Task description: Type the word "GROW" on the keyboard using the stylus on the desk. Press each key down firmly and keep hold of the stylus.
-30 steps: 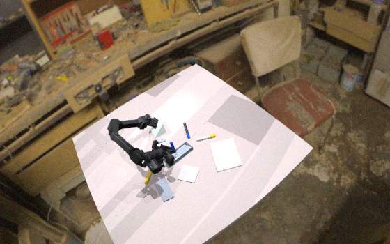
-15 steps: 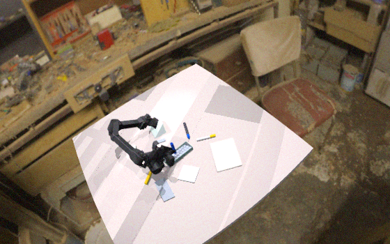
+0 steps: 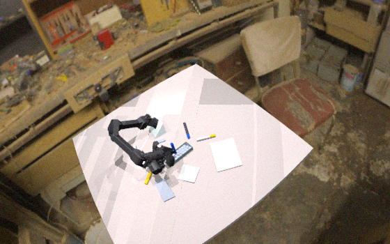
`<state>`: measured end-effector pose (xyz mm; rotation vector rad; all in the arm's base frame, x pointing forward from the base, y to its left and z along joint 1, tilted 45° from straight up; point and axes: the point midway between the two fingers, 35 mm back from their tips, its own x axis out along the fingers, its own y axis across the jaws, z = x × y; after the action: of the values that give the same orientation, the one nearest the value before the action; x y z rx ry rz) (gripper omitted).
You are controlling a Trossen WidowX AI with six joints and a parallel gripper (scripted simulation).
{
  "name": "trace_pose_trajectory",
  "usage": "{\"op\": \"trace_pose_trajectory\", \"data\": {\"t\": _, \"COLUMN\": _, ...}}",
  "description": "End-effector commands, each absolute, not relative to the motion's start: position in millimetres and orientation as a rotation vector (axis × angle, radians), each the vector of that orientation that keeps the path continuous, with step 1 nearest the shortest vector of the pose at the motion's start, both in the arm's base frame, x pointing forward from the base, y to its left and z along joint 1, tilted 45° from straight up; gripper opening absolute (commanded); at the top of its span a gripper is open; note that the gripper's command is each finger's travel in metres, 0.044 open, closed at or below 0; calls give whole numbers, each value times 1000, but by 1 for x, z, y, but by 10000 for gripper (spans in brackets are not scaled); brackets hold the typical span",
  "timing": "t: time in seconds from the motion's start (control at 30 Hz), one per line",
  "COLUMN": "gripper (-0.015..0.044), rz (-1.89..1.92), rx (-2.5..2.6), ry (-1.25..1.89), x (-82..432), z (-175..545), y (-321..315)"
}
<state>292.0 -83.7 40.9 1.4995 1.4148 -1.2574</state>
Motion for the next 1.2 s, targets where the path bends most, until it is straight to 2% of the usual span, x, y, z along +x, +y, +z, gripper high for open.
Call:
{"op": "trace_pose_trajectory", "data": {"t": 0.0, "gripper": 81, "rz": -1261, "rx": 1494, "ry": 1413, "x": 292, "z": 41, "y": -84}}
{"op": "trace_pose_trajectory", "data": {"t": 0.43, "gripper": 85, "rz": -1257, "rx": 1486, "ry": 1416, "x": 298, "z": 65, "y": -60}}
{"op": "trace_pose_trajectory", "data": {"t": 0.67, "gripper": 38, "rz": -1257, "rx": 1486, "ry": 1416, "x": 298, "z": 65, "y": -60}}
{"op": "trace_pose_trajectory", "data": {"t": 0.73, "gripper": 0, "rz": -1257, "rx": 1487, "ry": 1416, "x": 298, "z": 64, "y": -58}}
{"op": "trace_pose_trajectory", "data": {"t": 1.17, "gripper": 0, "rz": -1260, "rx": 1497, "ry": 1419, "x": 283, "z": 39, "y": -22}}
